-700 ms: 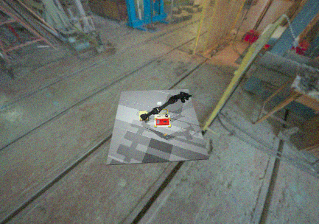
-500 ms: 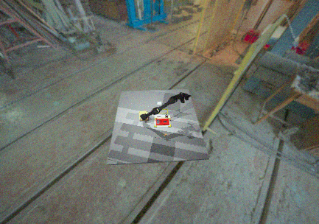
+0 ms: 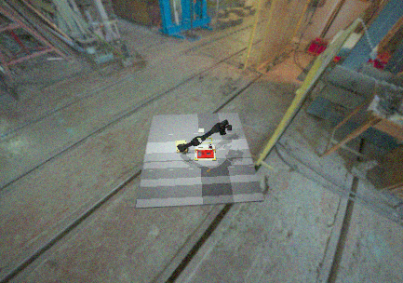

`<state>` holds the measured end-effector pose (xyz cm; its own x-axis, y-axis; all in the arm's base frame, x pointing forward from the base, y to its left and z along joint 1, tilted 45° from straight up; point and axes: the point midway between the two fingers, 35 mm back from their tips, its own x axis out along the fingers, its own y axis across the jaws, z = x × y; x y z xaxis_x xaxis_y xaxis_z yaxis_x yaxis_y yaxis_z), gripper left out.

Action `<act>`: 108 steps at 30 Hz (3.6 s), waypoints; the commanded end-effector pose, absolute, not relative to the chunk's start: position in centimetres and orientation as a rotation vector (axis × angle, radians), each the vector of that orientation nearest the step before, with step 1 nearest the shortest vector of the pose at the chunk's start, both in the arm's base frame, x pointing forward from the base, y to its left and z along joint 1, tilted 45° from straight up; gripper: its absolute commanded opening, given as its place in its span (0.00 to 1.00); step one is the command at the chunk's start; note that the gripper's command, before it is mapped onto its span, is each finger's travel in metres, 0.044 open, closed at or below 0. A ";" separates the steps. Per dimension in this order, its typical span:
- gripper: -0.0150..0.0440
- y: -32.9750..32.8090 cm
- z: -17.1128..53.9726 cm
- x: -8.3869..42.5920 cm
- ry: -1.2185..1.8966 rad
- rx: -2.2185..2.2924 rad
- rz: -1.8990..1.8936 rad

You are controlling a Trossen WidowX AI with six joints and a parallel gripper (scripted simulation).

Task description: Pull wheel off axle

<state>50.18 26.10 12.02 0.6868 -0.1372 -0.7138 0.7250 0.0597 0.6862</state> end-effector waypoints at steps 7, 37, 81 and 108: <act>0.76 16.8 5.5 41.3 0.599 0.951 -1.142; 0.67 5.9 -0.6 35.9 0.618 0.620 -1.391; 0.25 6.5 0.1 35.9 0.618 0.620 -1.387; 0.25 7.2 0.7 35.8 0.617 0.620 -1.383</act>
<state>35.86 6.73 0.48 0.0815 -0.6930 -0.7164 0.9961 0.0806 0.0353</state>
